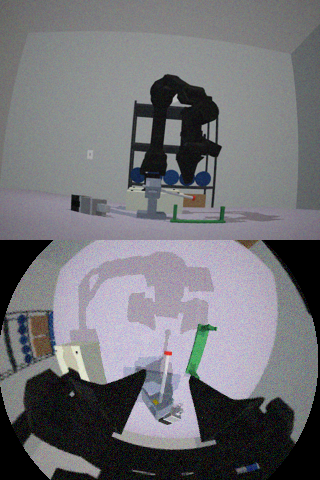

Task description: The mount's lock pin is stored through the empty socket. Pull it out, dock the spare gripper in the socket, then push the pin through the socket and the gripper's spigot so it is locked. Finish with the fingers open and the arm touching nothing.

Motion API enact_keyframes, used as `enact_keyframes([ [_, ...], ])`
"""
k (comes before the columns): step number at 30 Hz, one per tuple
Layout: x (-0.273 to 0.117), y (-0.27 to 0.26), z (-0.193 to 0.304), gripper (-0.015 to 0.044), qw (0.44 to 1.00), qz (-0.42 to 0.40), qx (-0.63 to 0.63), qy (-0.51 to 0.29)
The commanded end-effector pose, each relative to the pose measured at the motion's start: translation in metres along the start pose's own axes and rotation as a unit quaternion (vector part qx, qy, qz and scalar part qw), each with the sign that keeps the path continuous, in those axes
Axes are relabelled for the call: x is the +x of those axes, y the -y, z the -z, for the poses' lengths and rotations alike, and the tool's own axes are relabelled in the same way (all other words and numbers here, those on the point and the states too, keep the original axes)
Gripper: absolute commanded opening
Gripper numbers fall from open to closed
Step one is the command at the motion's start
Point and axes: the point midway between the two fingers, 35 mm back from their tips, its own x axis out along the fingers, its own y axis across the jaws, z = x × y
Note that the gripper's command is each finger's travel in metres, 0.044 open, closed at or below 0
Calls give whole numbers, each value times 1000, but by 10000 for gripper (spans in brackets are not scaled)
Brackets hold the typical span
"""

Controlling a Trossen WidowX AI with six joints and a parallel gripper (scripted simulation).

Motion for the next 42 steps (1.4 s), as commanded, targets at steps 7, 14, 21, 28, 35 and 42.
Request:
enact_keyframes([
  [7,19,0,-1,300,1000,-1,3,2],
  [14,31,0,-1,300,1000,-1,3,2],
  [21,42,-1,0,300,1000,-1,3,2],
  [28,54,-1,0,300,1000,-1,3,2],
  [35,64,-3,1,300,1000,-1,3,2],
  [42,64,-3,1,300,1000,-1,3,2],
])
